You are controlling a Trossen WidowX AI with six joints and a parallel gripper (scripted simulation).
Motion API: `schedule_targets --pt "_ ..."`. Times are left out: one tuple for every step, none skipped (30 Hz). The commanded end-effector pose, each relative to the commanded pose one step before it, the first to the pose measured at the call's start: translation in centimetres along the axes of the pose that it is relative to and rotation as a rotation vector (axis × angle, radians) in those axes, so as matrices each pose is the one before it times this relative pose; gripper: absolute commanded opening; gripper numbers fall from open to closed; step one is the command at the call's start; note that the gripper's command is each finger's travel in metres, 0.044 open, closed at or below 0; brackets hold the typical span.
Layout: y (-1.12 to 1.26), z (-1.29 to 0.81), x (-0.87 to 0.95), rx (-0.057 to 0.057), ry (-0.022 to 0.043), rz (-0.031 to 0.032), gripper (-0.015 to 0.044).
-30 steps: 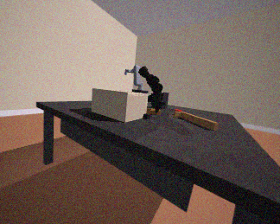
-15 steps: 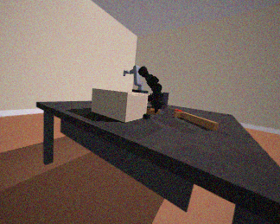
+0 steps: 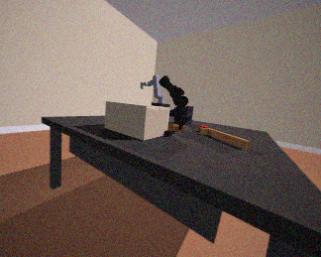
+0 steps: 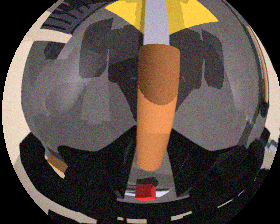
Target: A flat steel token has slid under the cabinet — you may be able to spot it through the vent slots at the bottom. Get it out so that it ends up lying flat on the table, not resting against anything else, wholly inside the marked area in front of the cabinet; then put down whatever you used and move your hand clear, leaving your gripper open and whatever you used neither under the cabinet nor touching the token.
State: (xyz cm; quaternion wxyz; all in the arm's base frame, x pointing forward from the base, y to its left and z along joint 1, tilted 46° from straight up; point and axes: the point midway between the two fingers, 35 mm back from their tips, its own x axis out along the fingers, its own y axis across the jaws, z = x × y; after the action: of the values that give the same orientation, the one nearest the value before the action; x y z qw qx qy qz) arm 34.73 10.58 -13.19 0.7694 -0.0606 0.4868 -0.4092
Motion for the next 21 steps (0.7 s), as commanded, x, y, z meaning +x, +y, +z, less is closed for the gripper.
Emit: schedule_targets --pt "-0.017 -1.412 0.113 -0.0096 -0.00244 -0.00476 0.0000" --pt "0.008 -0.234 -0.007 0.0000 0.00010 0.00006 0.0000" --pt "0.008 -0.236 -0.007 0.0000 0.00010 0.00006 0.0000" --pt "0.010 -0.239 -0.007 0.0000 0.00011 0.00007 0.0000" --pt "0.008 -0.240 -0.005 0.0000 0.00011 0.00007 0.0000" --pt "0.010 -0.241 -0.007 0.0000 0.00011 0.00007 0.0000" --pt "0.010 -0.242 -0.004 0.0000 0.00011 0.00007 0.0000" --pt "0.010 -0.242 -0.005 0.0000 0.00011 0.00007 0.0000" --pt "0.010 -0.241 -0.003 0.0000 0.00011 0.00007 0.0000" --pt "0.010 -0.241 -0.004 0.0000 0.00011 0.00007 0.0000" --pt "0.011 -0.240 -0.004 0.0000 0.00011 0.00008 0.0000" --pt "0.009 -0.240 -0.002 0.0000 0.00011 0.00007 0.0000" --pt "0.011 -0.241 -0.005 0.0000 0.00011 0.00008 0.0000" --pt "0.012 -0.240 -0.004 0.0000 0.00011 0.00008 0.0000" --pt "0.010 -0.241 -0.001 0.0000 0.00011 0.00008 0.0000" --pt "0.010 -0.242 -0.002 0.0000 0.00011 0.00008 0.0000" --pt "0.010 -0.211 -0.003 0.0000 0.00010 0.00007 0.0000" --pt "0.012 -0.211 -0.005 0.0000 0.00010 0.00008 0.0000" --pt "0.012 -0.215 -0.004 0.0000 0.00011 0.00008 0.0000" --pt "0.011 -0.217 -0.002 0.0000 0.00011 0.00008 0.0000" --pt "0.011 -0.219 -0.004 0.0000 0.00011 0.00008 0.0000"
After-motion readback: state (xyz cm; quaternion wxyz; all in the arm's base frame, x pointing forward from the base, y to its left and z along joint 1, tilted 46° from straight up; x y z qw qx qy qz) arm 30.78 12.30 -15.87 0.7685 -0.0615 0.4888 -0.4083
